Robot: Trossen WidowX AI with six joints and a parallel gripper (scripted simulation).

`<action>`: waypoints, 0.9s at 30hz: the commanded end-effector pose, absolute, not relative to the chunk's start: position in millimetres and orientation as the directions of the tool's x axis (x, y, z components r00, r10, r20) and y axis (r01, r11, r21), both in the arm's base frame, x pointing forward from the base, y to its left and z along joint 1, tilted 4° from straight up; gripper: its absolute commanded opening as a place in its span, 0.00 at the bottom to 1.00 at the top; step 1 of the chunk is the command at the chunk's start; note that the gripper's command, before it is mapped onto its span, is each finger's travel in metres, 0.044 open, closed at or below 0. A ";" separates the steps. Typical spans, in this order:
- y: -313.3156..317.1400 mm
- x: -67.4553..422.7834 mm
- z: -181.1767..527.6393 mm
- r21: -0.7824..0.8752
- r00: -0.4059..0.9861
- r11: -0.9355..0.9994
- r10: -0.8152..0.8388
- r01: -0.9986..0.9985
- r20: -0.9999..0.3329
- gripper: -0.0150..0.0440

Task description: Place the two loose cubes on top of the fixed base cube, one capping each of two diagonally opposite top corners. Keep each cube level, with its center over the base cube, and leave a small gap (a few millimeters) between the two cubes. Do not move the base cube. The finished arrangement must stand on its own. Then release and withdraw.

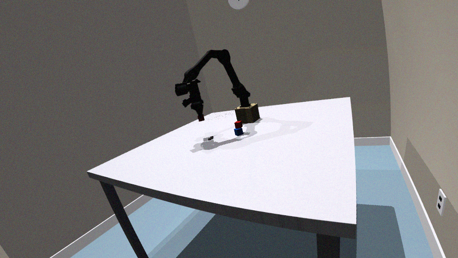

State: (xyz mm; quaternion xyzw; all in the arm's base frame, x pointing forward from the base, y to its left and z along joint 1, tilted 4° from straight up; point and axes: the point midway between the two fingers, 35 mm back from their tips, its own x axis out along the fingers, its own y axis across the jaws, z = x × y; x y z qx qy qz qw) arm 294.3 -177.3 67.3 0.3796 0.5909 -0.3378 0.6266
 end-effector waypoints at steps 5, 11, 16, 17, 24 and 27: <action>-164.2 299.1 70.8 0.074 0.073 0.547 0.023 0.834 -0.997 0.43; -146.8 304.9 69.9 0.065 0.069 0.623 0.017 0.780 -0.997 0.43; -131.6 309.8 69.5 0.060 0.068 0.684 0.015 0.727 -0.998 0.43; -128.5 310.7 69.4 0.059 0.068 0.696 0.015 0.716 -0.998 0.43; -106.3 317.0 69.4 0.057 0.070 0.773 0.017 0.632 -0.997 0.43; -96.6 319.4 69.4 0.057 0.071 0.803 0.018 0.593 -0.997 0.43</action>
